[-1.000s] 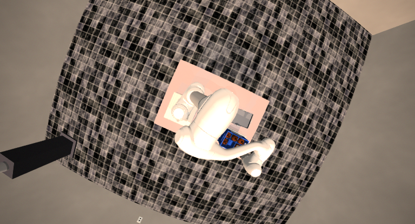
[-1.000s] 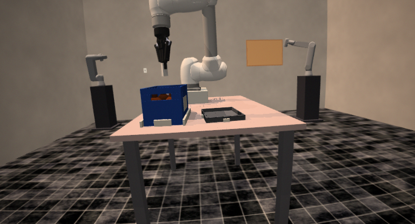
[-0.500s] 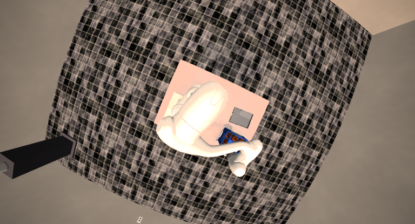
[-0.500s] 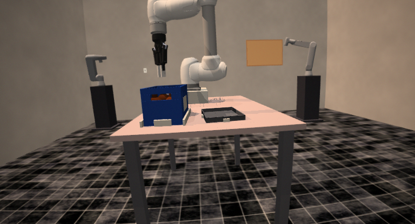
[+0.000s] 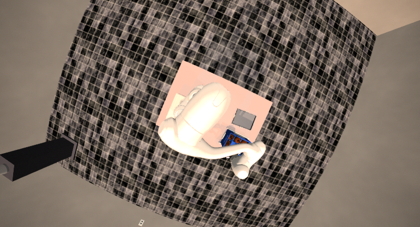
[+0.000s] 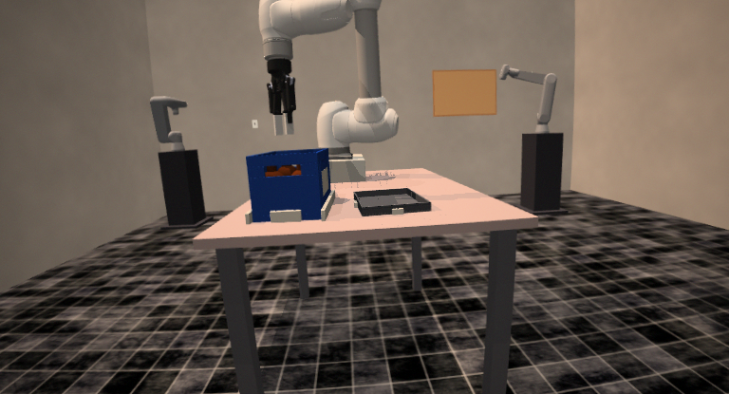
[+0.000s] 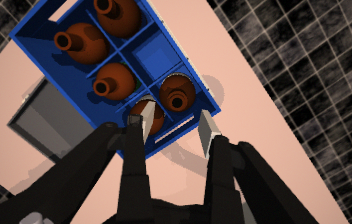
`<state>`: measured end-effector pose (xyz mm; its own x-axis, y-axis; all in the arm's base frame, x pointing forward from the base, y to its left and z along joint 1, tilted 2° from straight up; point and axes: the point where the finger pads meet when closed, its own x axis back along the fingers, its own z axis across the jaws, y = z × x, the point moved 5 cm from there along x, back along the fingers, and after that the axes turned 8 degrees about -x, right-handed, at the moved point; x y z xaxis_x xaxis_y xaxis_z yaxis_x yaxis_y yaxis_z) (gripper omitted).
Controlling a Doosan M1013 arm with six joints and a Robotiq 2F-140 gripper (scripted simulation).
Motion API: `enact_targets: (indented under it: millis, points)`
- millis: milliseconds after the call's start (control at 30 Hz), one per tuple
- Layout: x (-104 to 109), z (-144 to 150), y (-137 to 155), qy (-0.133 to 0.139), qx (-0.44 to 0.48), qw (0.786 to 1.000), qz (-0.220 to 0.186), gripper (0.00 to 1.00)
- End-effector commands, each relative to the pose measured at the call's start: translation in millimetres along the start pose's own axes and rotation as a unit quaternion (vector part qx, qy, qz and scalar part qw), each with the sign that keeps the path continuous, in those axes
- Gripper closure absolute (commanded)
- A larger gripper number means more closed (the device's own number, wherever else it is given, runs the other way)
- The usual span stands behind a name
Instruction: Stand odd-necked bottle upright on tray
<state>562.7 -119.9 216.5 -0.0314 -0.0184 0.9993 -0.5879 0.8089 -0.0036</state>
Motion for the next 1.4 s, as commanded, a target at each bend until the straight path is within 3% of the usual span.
enact_targets:
  millis: [0, 800, 1367]
  points:
    - [0.1, 0.0, 0.0, 0.000, 0.000, 1.000, 0.000, 0.62]
    - [-0.8, 0.0, 0.0, 0.000, 0.000, 1.000, 0.000, 0.62]
    - [-12.7, 0.0, 0.0, 0.000, 0.000, 1.000, 0.000, 0.62]
